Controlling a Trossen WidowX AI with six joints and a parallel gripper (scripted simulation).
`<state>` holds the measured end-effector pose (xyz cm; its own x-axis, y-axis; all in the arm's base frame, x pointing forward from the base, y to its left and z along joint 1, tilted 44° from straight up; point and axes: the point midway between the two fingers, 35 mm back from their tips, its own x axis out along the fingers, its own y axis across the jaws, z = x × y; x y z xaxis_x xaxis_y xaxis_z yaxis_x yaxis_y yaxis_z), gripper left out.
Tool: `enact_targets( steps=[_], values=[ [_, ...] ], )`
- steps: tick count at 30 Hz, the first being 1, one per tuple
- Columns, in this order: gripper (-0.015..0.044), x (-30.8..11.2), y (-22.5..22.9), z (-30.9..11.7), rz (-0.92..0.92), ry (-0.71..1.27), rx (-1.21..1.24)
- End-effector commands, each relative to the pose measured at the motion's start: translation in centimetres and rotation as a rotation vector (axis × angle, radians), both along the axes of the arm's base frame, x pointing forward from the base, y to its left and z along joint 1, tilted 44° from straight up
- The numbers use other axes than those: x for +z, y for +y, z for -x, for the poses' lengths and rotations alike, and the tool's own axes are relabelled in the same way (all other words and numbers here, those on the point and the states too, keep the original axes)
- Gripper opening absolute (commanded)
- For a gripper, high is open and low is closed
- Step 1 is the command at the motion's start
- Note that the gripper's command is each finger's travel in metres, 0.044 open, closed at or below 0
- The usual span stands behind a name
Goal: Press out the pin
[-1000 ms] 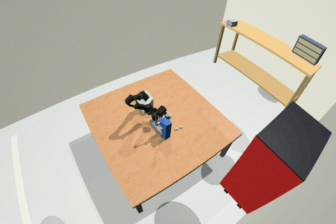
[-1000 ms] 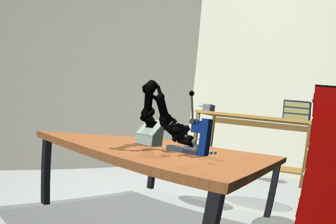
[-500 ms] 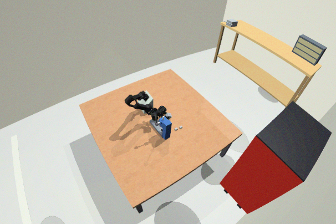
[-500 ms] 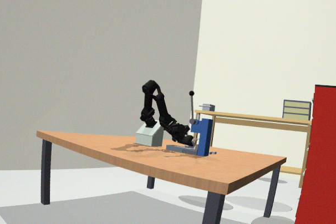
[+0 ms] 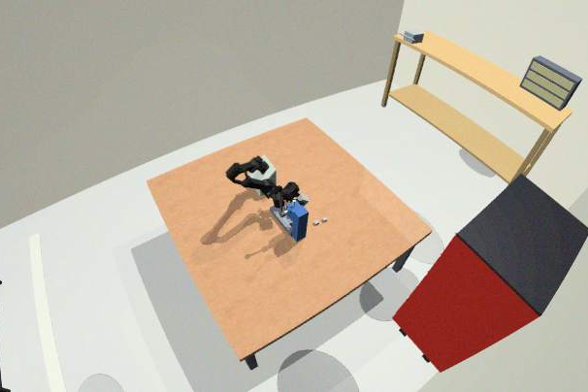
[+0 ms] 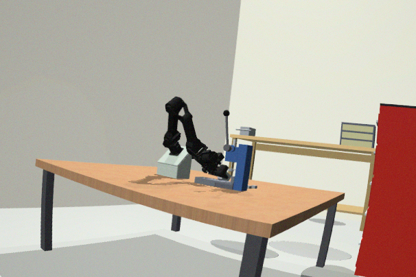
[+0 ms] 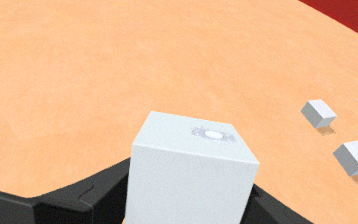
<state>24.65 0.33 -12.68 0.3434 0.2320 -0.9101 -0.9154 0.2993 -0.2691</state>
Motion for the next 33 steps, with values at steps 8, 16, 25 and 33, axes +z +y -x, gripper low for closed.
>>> enact_targets(
  steps=[8, 16, 25, 33],
  values=[
    [0.0394, 0.06, 0.13, -0.01, -0.007, -0.003, 0.006],
    [0.044, 0.06, 0.13, -0.01, -0.007, -0.003, 0.006],
    [0.044, 0.06, 0.13, -0.01, -0.007, -0.003, 0.006],
    [0.044, 0.06, 0.13, -0.01, -0.007, -0.003, 0.006]
  ],
)
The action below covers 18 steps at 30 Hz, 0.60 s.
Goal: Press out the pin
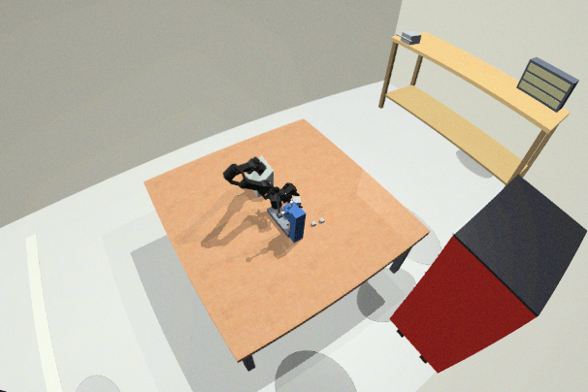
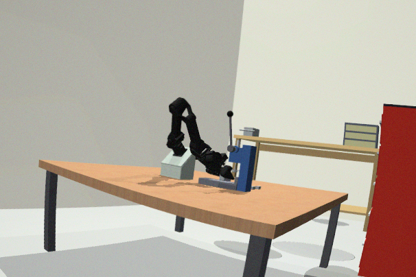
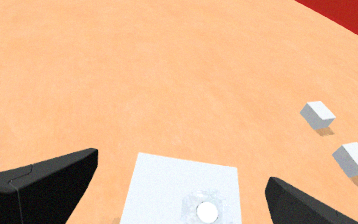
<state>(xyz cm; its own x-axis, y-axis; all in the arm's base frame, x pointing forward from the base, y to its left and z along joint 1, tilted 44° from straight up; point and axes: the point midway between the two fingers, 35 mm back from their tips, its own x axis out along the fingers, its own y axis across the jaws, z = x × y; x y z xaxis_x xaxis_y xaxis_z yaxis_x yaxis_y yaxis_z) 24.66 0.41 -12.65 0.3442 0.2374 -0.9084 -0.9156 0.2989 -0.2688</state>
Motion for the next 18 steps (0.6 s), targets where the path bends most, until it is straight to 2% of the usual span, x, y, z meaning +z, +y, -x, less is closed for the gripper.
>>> enact_targets(
  steps=[1, 11, 18],
  values=[
    [0.044, 0.0, 0.1, 0.0, -0.002, -0.002, 0.004],
    [0.044, 0.1, 0.1, 0.0, 0.003, 0.004, 0.002],
    [0.044, 2.7, 2.2, 0.1, 0.266, 0.151, -0.082]
  ],
)
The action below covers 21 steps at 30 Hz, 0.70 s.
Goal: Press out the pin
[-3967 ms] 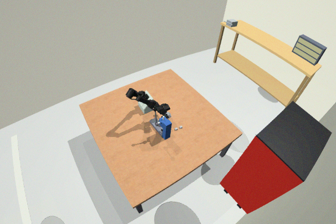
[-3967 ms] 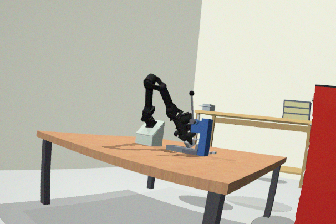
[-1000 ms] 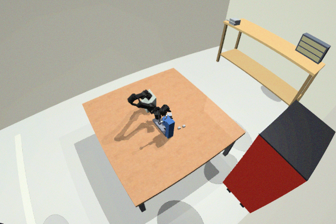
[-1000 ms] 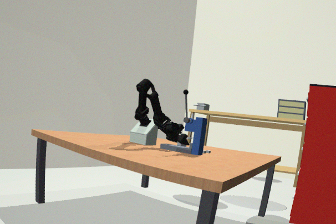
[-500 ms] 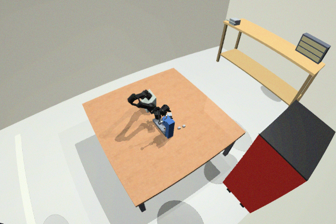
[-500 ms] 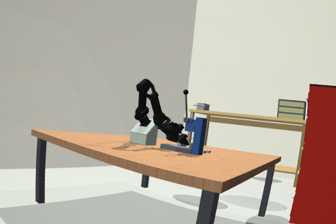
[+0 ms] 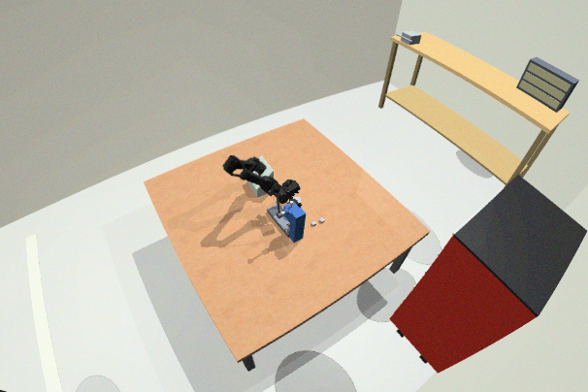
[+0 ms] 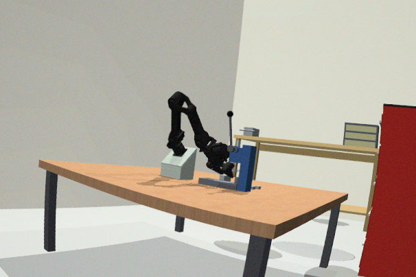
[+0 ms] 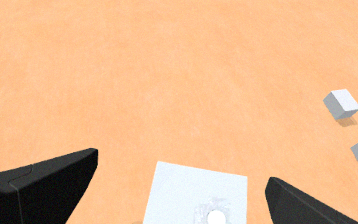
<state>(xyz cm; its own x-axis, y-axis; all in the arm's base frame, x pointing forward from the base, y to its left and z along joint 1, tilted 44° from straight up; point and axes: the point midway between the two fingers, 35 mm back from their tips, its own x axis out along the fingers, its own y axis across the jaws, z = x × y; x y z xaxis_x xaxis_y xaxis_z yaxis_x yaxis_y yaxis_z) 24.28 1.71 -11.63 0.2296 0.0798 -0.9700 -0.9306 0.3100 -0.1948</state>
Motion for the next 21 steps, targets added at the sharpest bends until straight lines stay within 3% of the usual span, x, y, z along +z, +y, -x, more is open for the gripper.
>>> enact_targets(
  steps=[1, 5, 21],
  values=[
    [0.044, 2.4, 1.2, -0.2, 0.164, 0.028, -0.036],
    [0.044, 5.3, 2.3, 0.1, 0.325, 0.009, -0.063],
    [0.044, 5.5, 2.4, 0.1, 0.333, 0.007, -0.064]
  ],
)
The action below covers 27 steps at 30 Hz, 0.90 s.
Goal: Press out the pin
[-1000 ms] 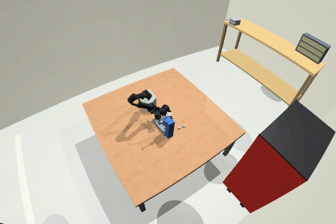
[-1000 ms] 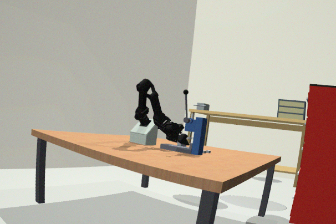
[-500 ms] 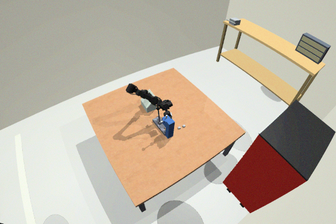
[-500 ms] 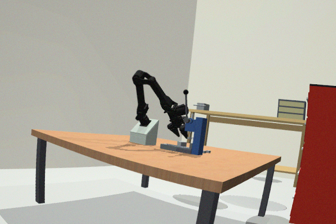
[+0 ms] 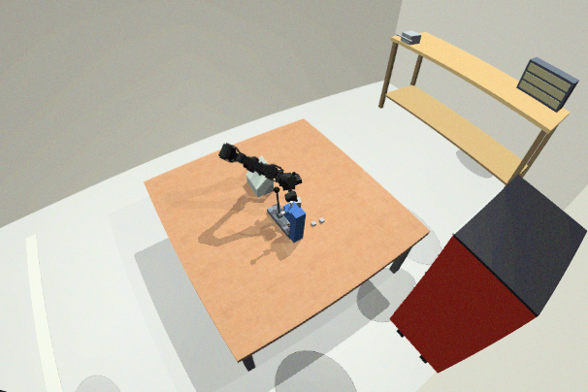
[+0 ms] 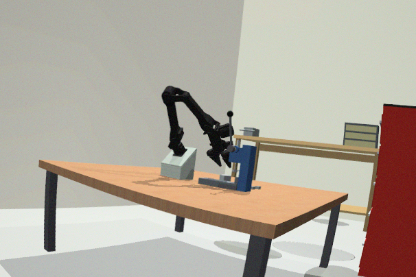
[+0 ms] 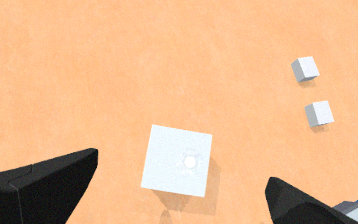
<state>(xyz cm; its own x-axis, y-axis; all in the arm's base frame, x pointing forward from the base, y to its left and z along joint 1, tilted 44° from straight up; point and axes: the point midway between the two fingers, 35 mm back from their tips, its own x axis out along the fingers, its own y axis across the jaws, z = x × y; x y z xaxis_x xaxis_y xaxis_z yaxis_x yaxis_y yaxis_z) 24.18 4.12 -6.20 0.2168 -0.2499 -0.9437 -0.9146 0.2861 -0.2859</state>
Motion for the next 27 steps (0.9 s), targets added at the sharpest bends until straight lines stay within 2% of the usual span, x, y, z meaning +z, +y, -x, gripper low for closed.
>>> enact_targets(
  steps=[1, 8, 17, 27],
  values=[
    [0.044, 0.0, 0.0, 0.0, 0.0, 0.0, 0.0],
    [0.044, -0.1, 0.1, 0.0, 0.002, -0.003, -0.055],
    [0.044, -0.8, 0.8, -0.3, 0.083, -0.137, -0.757],
    [0.044, -1.1, 2.0, -0.9, 0.204, -0.532, -1.393]
  ],
)
